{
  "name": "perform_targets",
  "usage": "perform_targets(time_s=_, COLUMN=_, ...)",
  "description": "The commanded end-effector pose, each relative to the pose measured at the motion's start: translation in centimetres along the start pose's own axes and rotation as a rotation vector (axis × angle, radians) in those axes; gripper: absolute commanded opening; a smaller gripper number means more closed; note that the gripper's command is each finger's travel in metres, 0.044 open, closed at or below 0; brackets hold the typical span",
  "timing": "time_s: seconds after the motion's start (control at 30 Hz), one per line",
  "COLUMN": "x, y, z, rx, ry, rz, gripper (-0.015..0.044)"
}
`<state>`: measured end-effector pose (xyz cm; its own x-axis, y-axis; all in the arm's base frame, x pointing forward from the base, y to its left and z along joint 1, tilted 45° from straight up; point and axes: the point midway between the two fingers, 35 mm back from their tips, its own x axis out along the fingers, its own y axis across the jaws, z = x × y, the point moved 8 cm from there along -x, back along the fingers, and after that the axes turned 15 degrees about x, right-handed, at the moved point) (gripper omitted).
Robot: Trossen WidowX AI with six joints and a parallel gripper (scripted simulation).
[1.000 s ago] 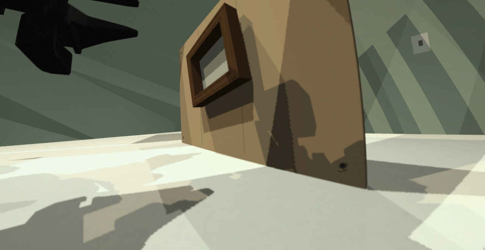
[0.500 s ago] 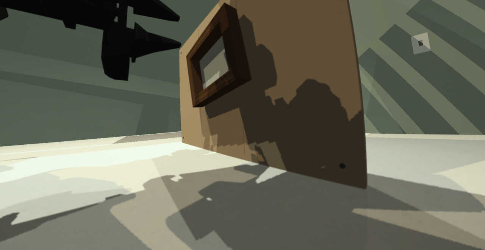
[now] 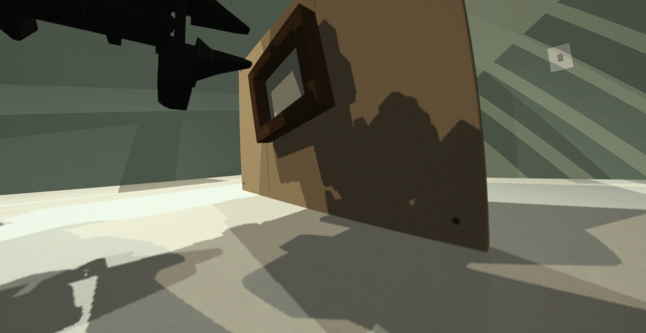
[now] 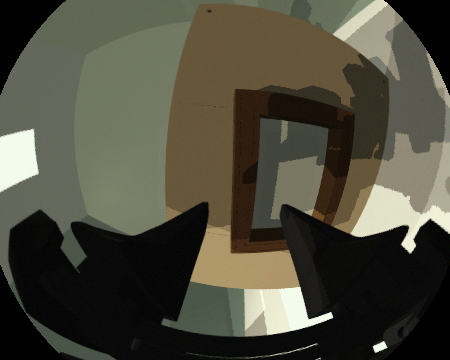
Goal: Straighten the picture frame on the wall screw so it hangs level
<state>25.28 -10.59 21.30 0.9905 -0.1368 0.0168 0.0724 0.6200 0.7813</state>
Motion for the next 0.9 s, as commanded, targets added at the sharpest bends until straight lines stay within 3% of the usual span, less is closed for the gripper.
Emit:
perform_targets(time_s=0.0, x=0.2, y=0.1, z=0.1, rx=-0.008, ry=-0.007, rz=0.001, gripper=0.0260)
perform_targets(time_s=0.87, x=4.0, y=0.1, z=0.2, rx=-0.007, ry=-0.008, rz=0.003, gripper=0.0260)
